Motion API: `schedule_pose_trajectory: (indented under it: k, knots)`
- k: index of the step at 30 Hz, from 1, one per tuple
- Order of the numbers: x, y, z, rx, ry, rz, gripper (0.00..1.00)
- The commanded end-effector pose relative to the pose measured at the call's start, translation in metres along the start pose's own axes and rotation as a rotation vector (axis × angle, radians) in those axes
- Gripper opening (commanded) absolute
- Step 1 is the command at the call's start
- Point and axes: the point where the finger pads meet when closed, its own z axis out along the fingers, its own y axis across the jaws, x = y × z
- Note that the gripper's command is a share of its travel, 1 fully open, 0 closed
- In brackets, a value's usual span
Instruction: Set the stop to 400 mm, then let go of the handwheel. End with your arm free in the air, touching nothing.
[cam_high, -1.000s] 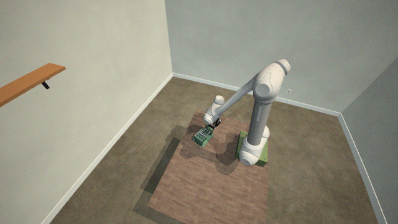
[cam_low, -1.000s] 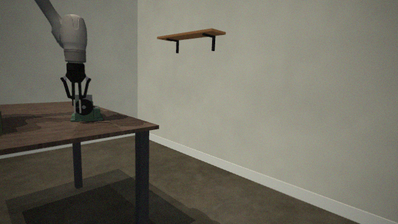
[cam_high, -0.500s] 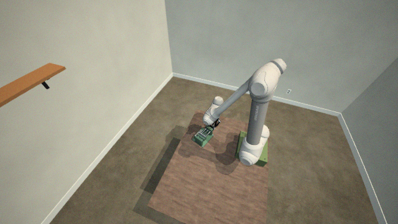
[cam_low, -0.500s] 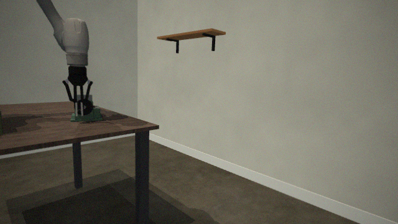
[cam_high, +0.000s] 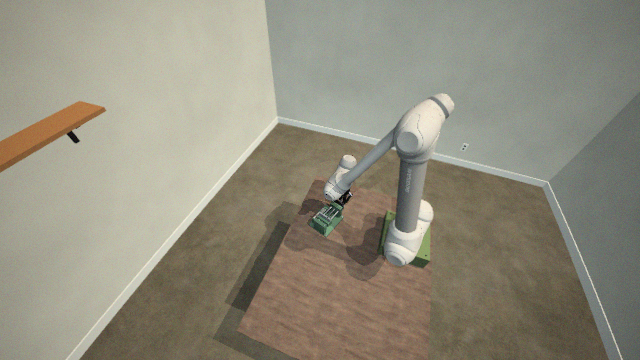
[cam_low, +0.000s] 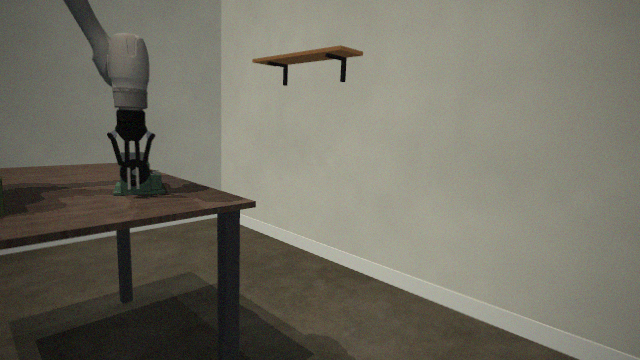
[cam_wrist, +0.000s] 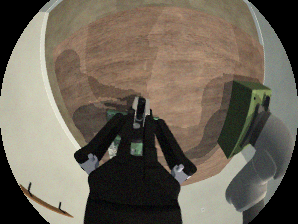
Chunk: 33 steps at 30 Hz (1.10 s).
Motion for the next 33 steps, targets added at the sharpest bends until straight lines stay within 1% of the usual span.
schedule_pose_trajectory:
  k: [1,8,10,18,25,33]
  knots:
    - [0.0,-0.007,0.0,0.003,0.0,0.0,0.04]
    - [0.0,-0.02,-0.004,0.003,0.0,0.0,0.04]
    - [0.0,-0.02,-0.004,0.003,0.0,0.0,0.04]
    - [0.0,-0.031,-0.017,0.003,0.0,0.0,0.04]
    - [0.0,-0.033,-0.029,0.003,0.0,0.0,0.04]
    - [0.0,-0.031,-0.036,0.003,0.0,0.0,0.04]
